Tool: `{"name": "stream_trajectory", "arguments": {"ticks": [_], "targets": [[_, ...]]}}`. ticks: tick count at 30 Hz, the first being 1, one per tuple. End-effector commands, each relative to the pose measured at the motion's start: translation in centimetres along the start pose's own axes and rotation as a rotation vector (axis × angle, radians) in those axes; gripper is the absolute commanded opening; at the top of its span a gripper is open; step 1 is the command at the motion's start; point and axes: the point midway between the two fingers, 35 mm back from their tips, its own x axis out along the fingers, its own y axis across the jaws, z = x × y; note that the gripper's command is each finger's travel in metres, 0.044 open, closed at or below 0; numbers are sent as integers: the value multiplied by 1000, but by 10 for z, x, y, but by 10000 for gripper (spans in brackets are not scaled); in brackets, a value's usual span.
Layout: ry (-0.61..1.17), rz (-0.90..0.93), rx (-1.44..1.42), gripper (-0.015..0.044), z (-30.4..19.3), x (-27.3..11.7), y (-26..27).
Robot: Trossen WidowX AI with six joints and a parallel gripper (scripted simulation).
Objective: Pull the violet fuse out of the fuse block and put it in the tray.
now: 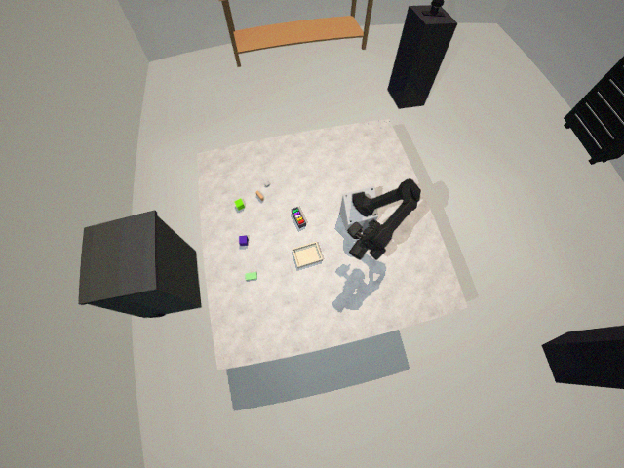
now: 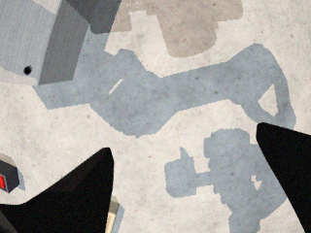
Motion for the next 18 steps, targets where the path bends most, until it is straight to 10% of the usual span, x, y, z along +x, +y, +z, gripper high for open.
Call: {"name": "stream_trajectory", "arguments": {"ticks": [1, 13, 18], "targets": [[0, 1, 18, 374, -2, 0, 1], [42, 36, 1234, 66, -106, 22, 98], [63, 28, 1696, 66, -128, 32, 157]]}}
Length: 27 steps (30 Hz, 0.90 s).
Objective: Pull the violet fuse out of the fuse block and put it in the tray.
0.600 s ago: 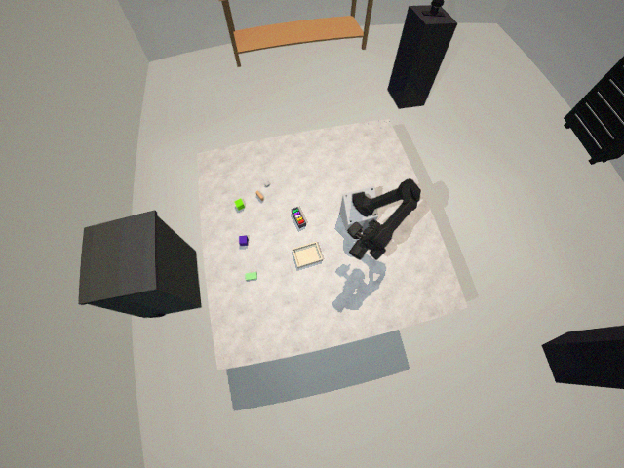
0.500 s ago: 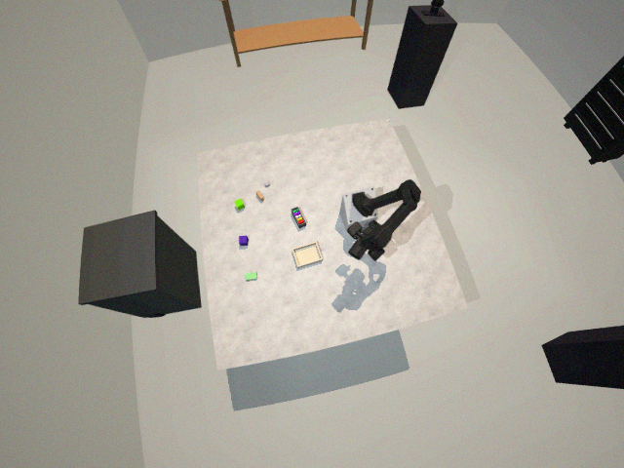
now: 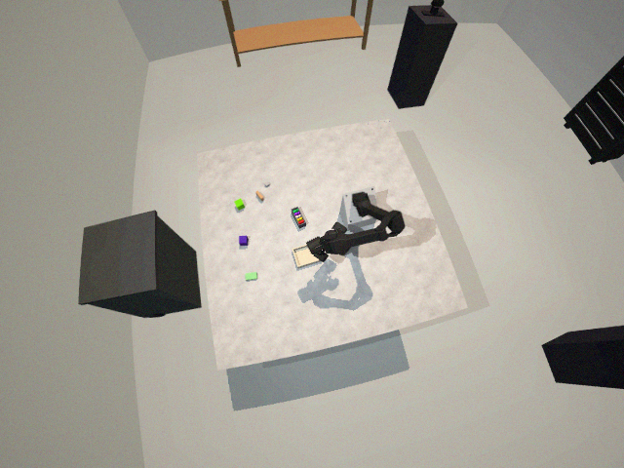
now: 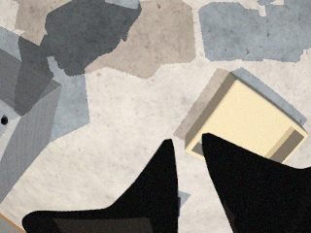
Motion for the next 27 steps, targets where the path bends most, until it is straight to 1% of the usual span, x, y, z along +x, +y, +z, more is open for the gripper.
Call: {"name": "stream_trajectory", "arguments": {"ticks": [1, 5, 9, 18, 20, 27], "targets": [[-3, -1, 409, 66, -55, 13, -7], [-34, -18, 837, 66, -110, 28, -5], [-76, -32, 1233, 66, -159, 44, 9], [-201, -34, 1989, 66, -246, 83, 62], [-217, -32, 2060, 66, -253, 87, 68], [-217, -32, 2064, 66, -258, 88, 70]]}}
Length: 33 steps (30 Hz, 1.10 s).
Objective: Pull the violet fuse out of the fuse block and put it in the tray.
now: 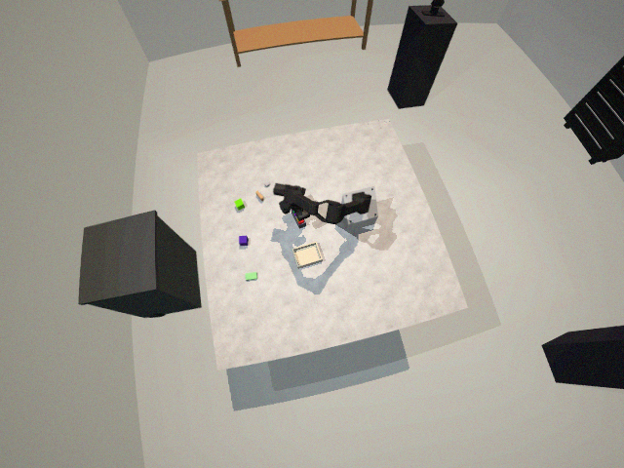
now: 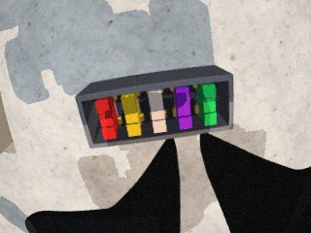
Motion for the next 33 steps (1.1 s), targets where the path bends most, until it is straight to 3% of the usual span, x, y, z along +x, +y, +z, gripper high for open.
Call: {"name": "stream_trajectory", "arguments": {"ticks": [1, 33], "targets": [[-7, 3, 15, 66, 3, 2, -4], [-7, 4, 16, 66, 3, 32, -4]]}}
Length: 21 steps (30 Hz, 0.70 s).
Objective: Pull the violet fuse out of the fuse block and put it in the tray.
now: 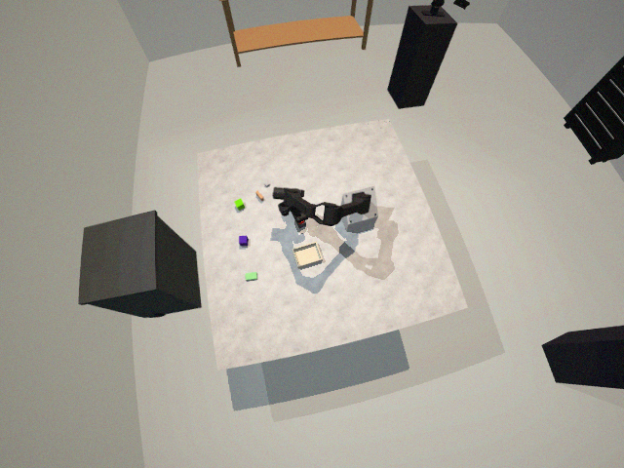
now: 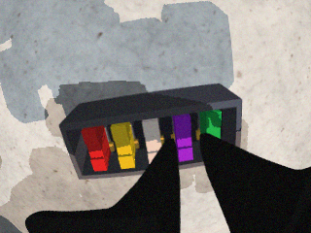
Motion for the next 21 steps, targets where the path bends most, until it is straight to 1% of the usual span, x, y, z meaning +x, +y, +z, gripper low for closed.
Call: {"name": "stream_trajectory", "arguments": {"ticks": [1, 21], "targets": [[9, 9, 14, 66, -4, 7, 0], [9, 10, 14, 66, -4, 13, 0]]}}
